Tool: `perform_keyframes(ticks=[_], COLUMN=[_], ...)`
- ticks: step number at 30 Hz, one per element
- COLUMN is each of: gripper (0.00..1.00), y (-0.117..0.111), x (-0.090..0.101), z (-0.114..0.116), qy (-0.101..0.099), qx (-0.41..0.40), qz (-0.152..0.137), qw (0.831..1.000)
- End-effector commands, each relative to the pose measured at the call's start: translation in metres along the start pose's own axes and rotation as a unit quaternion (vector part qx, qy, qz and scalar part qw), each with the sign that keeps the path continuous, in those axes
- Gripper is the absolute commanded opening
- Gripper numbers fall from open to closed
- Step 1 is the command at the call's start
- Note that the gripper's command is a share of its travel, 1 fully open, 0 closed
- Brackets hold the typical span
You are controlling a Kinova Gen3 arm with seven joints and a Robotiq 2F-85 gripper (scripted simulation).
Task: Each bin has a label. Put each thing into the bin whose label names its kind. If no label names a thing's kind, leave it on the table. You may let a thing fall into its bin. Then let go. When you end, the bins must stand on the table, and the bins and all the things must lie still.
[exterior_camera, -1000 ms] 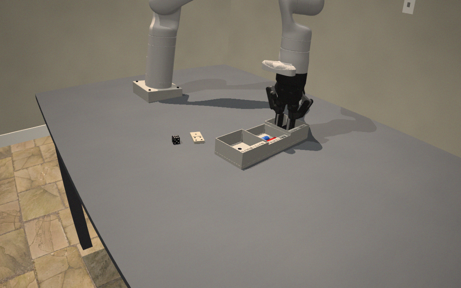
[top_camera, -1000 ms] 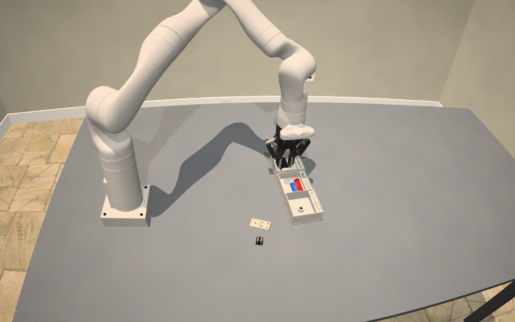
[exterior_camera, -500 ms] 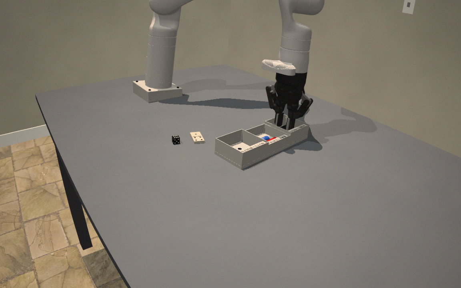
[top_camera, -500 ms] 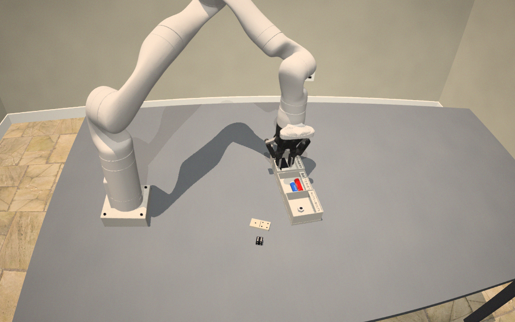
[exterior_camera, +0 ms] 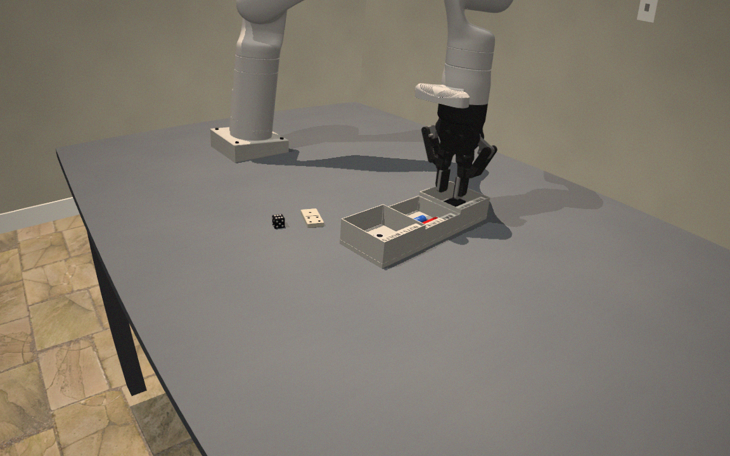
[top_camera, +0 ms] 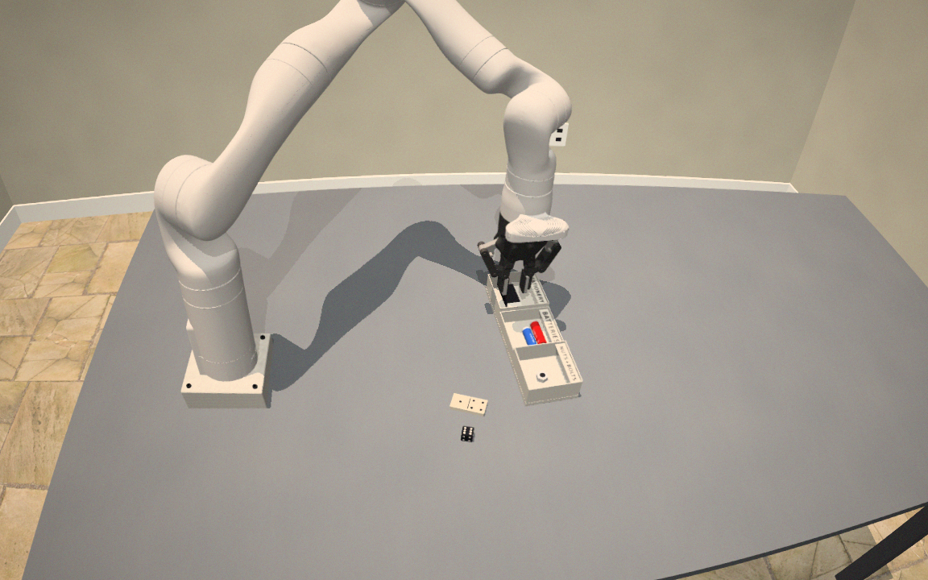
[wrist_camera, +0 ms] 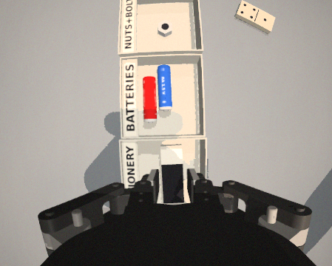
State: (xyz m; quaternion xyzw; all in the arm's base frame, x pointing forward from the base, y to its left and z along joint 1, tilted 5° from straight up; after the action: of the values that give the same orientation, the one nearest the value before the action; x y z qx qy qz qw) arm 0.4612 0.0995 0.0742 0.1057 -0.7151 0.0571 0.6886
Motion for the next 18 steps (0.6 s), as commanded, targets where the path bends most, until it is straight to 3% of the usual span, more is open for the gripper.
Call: perform_keyframes(ticks=[1,9,18], gripper=[0.30,0.30,0.30], y=[0.001,0.001,0.002], x=[0.005,0.027,0.027], z=[-0.001,-0.001,-0.002], qy=[-0.003,-0.003,-0.003], qx=[0.001,0.001,0.001], qz=[-0.001,-0.001,-0.001], qw=[1.000,1.000,1.000])
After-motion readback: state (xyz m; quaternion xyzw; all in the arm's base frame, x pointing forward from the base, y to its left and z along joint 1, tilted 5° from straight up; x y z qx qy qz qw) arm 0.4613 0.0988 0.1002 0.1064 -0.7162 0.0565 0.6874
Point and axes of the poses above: the point where the finger pads meet when closed, its own x axis back along the fingers, its own z axis across the jaws, y = z × x, the point moved 3 cm from there along x, back along the fingers, and after that the axes turned 11 degrees about x, right-handed, at the moved point
